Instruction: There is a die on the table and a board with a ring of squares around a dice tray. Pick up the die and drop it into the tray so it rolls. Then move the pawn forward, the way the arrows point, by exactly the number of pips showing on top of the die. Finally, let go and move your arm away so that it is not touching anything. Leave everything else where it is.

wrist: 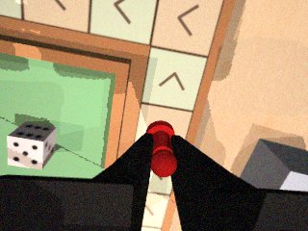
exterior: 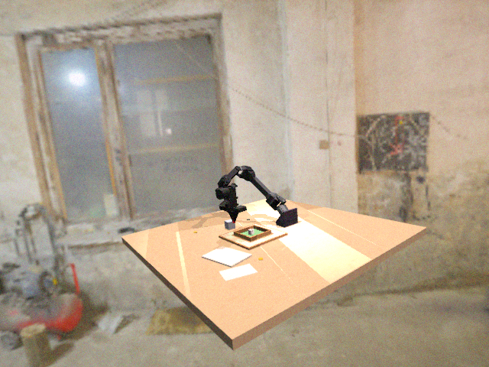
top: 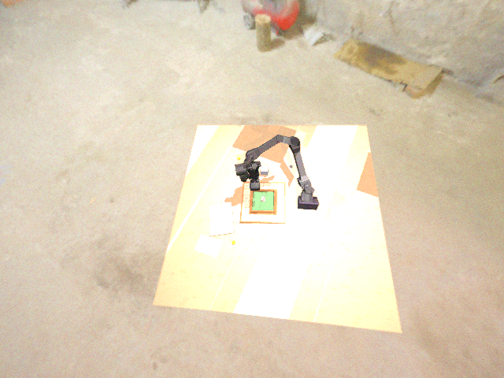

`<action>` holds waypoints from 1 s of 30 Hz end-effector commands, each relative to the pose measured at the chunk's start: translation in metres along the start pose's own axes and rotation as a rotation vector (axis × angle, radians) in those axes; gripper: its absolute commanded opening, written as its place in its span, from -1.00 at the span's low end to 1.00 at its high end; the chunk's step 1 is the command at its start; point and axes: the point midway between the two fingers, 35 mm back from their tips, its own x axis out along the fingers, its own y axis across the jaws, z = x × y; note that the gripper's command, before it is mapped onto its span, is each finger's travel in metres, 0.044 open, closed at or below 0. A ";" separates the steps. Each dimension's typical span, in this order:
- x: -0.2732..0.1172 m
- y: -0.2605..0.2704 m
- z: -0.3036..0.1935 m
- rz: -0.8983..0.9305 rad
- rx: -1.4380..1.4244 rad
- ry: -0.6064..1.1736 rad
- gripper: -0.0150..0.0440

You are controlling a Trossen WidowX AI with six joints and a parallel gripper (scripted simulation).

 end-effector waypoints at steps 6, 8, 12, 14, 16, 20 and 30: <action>0.013 -0.011 0.016 -0.015 -0.004 0.003 -0.49; 0.017 -0.012 0.016 -0.015 -0.004 0.002 -0.49; 0.033 -0.012 0.016 -0.016 -0.004 0.002 -0.49; 0.041 -0.012 0.016 -0.016 -0.004 0.002 -0.49; 0.047 -0.012 0.016 -0.017 -0.004 0.002 -0.49; 0.047 -0.012 0.016 -0.017 -0.004 0.002 -0.49; 0.060 -0.013 0.016 -0.018 -0.004 0.002 -0.49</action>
